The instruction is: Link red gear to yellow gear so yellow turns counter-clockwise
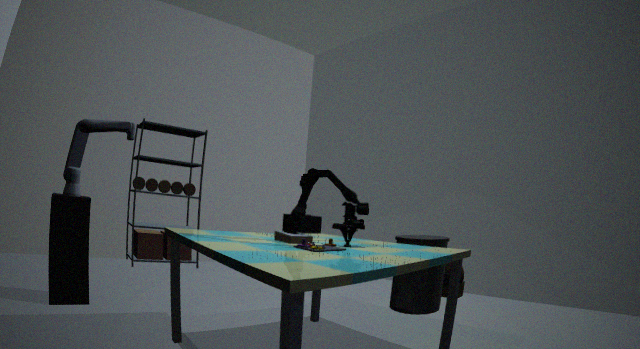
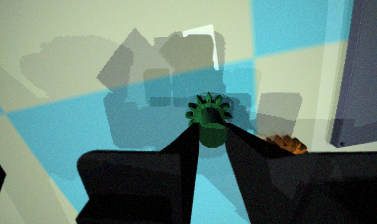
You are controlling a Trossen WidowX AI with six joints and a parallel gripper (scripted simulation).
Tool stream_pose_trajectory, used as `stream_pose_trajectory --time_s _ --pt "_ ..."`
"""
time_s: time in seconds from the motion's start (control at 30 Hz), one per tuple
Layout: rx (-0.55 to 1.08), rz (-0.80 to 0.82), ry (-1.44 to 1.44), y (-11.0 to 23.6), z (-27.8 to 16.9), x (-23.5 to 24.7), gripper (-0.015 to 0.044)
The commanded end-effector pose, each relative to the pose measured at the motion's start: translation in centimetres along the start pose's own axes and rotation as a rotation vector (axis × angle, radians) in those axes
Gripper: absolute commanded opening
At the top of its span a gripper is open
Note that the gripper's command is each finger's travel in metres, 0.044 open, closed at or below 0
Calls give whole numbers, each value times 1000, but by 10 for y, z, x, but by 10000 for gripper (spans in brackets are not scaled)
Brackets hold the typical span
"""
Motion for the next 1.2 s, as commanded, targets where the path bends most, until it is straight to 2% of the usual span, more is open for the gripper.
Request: stream_pose_trajectory --time_s 0.0,1.17 --pt "-5 0 -4 8 2 2 0" --pt "-5 1 -4 91 7 10 0"
Point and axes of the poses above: the point midway between the two fingers, 35 mm back from their tips, its own y axis back along the fingers, its own x axis across the jaws, z = x × y, the point moved 2 cm from there along y, back along the fingers, and after that the axes turned 5 degrees about y, right-handed, at the moved point
